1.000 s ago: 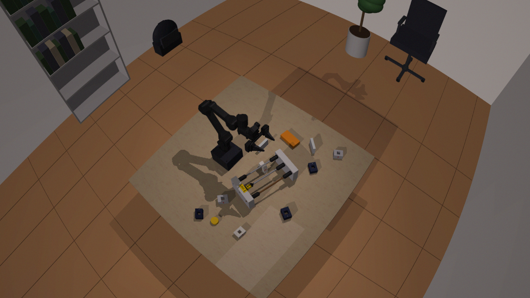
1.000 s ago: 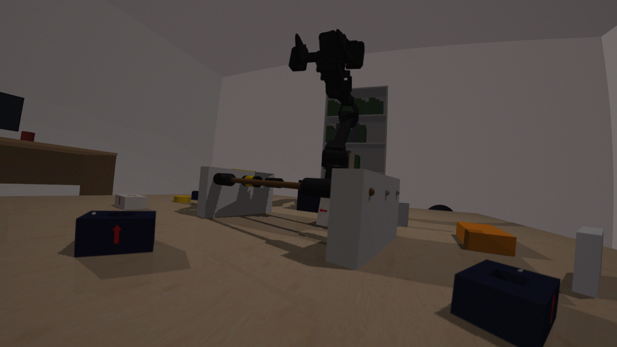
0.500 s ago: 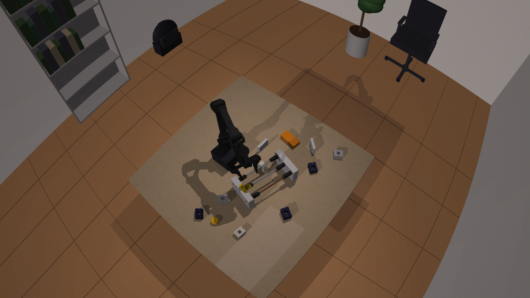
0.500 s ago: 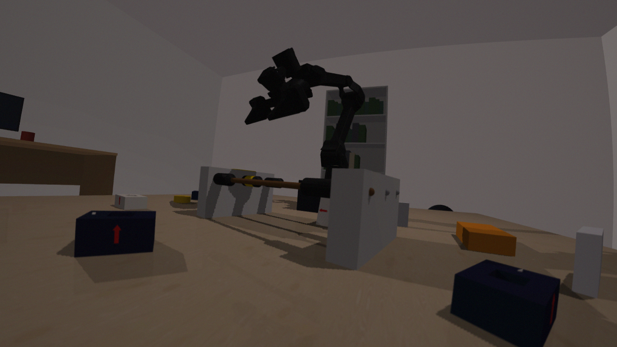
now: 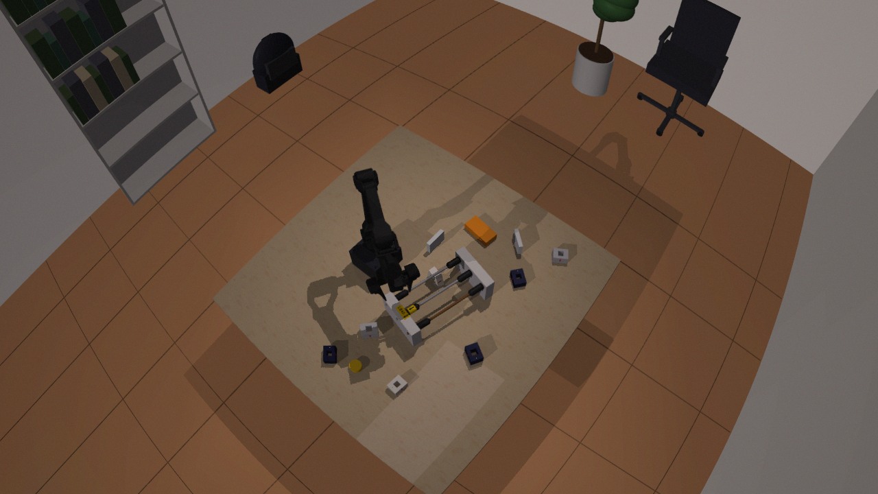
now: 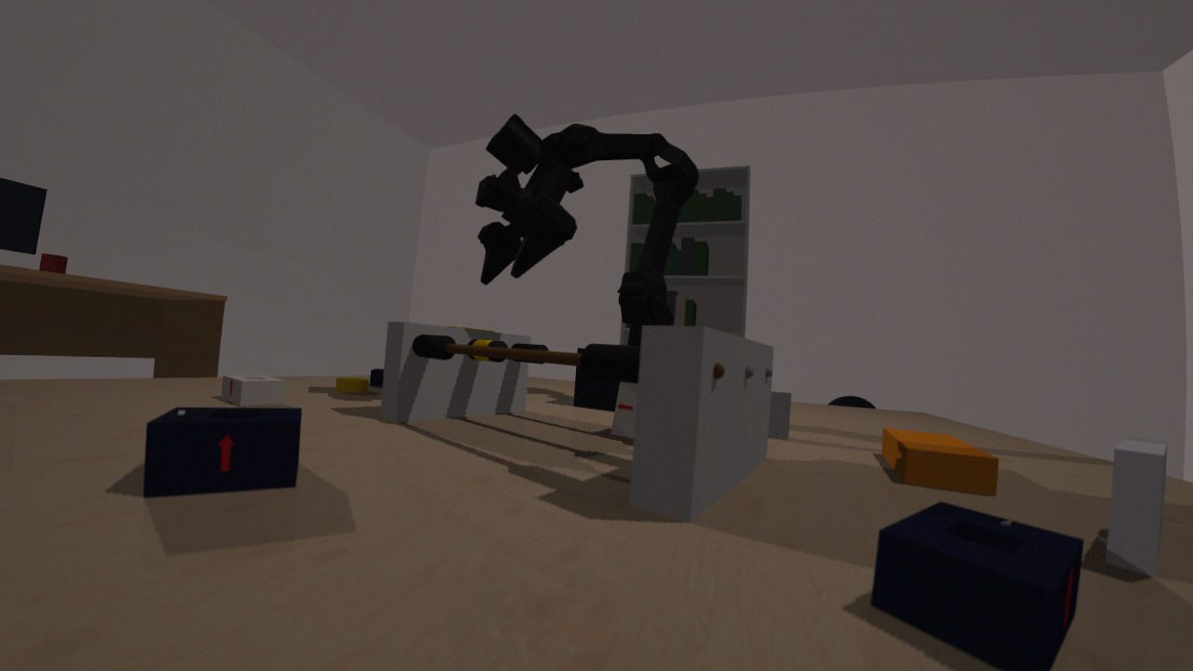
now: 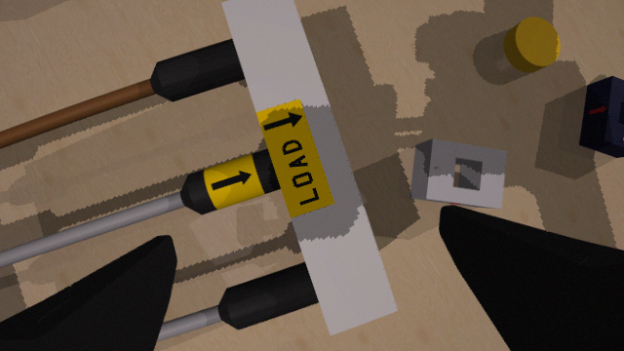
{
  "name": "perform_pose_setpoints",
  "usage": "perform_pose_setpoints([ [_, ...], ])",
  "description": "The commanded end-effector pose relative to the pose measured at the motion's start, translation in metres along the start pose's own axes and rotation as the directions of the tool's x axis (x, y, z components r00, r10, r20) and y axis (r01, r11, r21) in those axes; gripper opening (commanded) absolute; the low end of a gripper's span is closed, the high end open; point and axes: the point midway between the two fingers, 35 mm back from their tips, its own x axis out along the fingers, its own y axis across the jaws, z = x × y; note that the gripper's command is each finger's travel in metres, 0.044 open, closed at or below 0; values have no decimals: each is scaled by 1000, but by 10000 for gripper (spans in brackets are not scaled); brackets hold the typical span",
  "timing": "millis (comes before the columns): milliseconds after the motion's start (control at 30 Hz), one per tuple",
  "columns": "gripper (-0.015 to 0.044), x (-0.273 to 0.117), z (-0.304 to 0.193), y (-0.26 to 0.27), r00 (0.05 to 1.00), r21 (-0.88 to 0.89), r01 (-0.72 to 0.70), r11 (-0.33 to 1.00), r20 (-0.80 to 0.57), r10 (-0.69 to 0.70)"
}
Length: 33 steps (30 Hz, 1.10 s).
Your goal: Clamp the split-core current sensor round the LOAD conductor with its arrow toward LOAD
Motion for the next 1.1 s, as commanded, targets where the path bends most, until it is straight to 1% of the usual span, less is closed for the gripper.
perform_pose_setpoints([
  [0,440,-1,2,0,1000,-5,-3,1000,3,3],
  [200,440,-1,2,0,1000,-5,-3,1000,3,3],
  [267,387,1,0,9,1000,-13,-9,1000,-4,9],
  [400,282,10,-19,57,998,-60,-43,997,-42,41],
  [600,280,18,-62,123,993,-137,-84,987,-98,71],
  [800,280,18,-117,172,986,-219,-113,969,-142,83],
  [867,280,18,-131,181,985,-237,-118,964,-150,84],
  [1067,280,19,-133,182,985,-239,-119,964,-151,84],
])
